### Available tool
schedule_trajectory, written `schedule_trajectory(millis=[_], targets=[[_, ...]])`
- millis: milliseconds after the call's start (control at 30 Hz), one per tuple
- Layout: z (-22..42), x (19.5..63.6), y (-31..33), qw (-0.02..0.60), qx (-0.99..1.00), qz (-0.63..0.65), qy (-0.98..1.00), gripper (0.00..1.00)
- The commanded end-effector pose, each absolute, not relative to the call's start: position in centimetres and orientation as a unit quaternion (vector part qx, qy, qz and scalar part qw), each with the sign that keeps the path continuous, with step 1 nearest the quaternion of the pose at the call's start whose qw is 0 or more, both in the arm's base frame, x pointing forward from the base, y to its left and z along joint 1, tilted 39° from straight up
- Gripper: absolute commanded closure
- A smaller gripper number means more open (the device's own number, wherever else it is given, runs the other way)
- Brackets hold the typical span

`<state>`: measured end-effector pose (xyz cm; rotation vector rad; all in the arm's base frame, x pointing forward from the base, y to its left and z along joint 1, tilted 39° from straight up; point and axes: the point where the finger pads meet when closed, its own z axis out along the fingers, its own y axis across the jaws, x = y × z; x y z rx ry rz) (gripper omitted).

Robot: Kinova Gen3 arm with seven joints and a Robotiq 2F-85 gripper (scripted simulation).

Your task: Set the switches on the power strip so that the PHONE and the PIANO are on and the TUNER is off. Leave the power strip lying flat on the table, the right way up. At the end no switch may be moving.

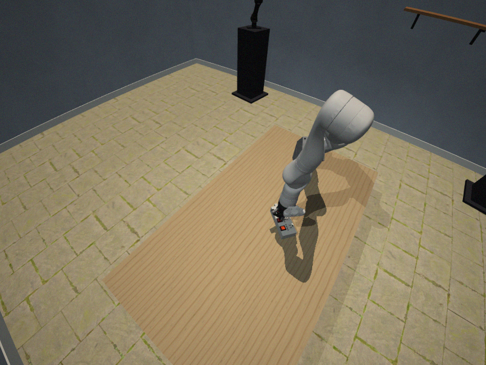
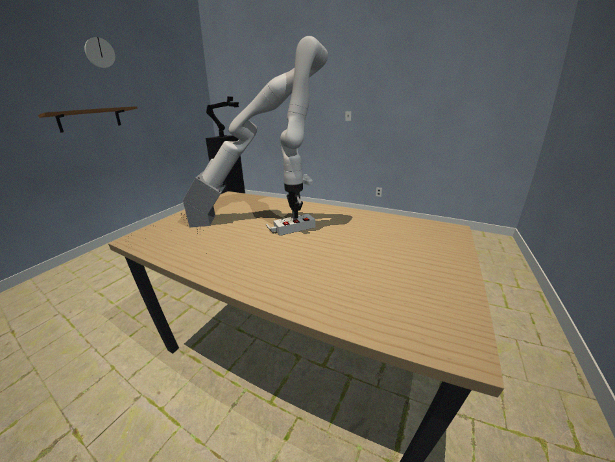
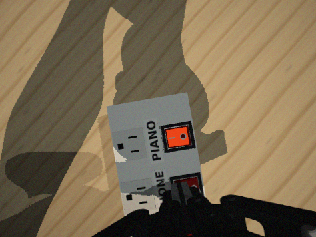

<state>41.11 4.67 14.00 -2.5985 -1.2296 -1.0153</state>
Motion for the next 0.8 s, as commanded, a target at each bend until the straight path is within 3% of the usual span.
schedule_trajectory(millis=[0, 767], targets=[[14.03, 41.11, 4.64, 0.046, -0.851, -0.333, -0.403, 1.0], [13.7, 41.34, 4.79, 0.046, -0.851, -0.333, -0.403, 1.0]])
